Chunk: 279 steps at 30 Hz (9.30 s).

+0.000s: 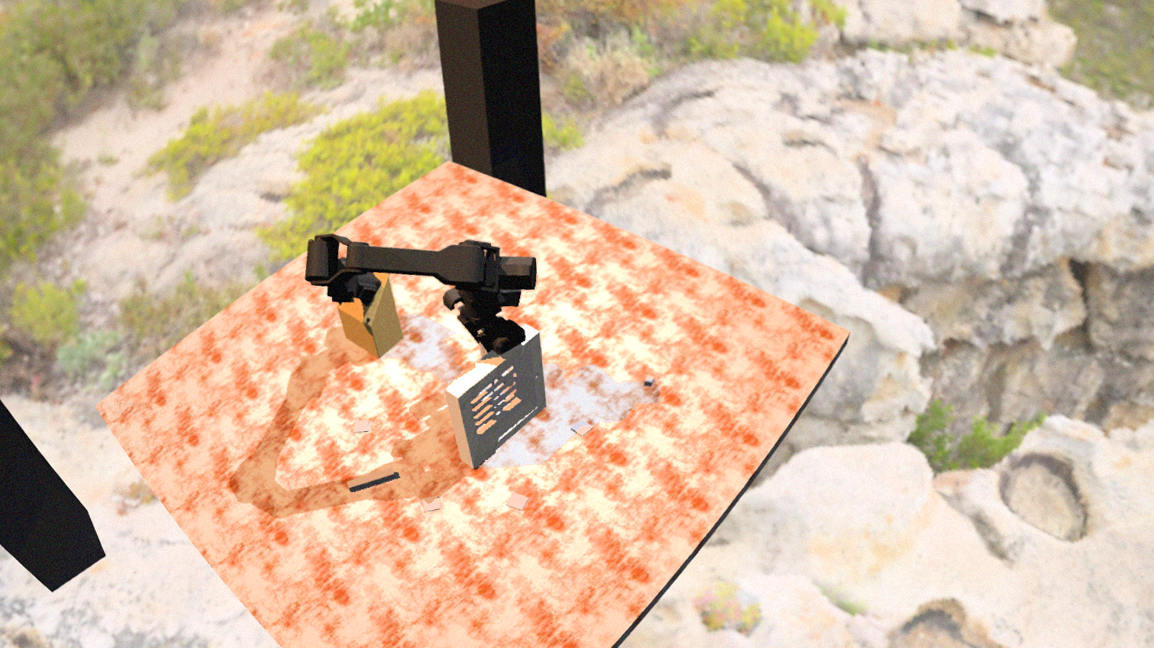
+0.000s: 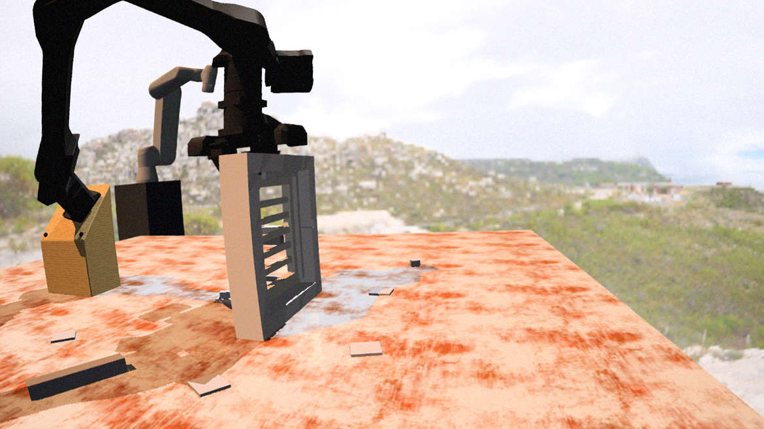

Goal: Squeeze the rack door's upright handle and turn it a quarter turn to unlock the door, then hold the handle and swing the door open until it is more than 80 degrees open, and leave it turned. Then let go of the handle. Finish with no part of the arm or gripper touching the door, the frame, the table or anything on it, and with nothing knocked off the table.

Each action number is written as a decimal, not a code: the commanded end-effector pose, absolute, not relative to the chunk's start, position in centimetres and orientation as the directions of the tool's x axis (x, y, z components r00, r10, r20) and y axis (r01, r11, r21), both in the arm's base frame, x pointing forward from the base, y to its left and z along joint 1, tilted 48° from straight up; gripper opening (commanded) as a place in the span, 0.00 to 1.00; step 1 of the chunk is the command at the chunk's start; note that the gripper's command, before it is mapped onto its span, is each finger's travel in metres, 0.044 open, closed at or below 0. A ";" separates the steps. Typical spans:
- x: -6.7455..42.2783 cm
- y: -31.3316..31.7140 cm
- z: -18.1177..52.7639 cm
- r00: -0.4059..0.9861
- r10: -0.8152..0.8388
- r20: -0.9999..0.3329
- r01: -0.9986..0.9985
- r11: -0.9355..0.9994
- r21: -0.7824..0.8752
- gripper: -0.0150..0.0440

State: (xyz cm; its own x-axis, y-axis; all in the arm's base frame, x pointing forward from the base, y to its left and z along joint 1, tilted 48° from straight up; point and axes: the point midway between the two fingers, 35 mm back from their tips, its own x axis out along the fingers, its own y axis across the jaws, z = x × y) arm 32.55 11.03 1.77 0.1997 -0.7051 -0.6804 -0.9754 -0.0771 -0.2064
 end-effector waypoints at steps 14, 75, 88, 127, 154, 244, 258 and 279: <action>32.6 11.0 1.8 0.202 -0.706 -0.679 -0.892 -0.418 0.169 0.30; 32.5 11.0 1.8 0.199 -0.704 -0.682 0.156 0.710 -0.687 0.76; 32.6 11.0 1.8 0.200 -0.705 -0.681 0.705 0.586 -0.399 0.76; 32.6 11.0 1.8 0.202 -0.706 -0.679 0.975 0.076 0.211 0.63; 32.6 11.0 1.8 0.202 -0.706 -0.679 0.975 0.076 0.211 0.33; 25.1 0.8 10.1 0.198 -0.710 -0.675 0.129 0.702 -0.701 0.30; 25.5 -0.8 11.9 0.199 -0.711 -0.674 -0.052 0.680 -0.732 0.30; 26.4 -2.6 14.0 0.199 -0.712 -0.673 -0.248 0.628 -0.738 0.30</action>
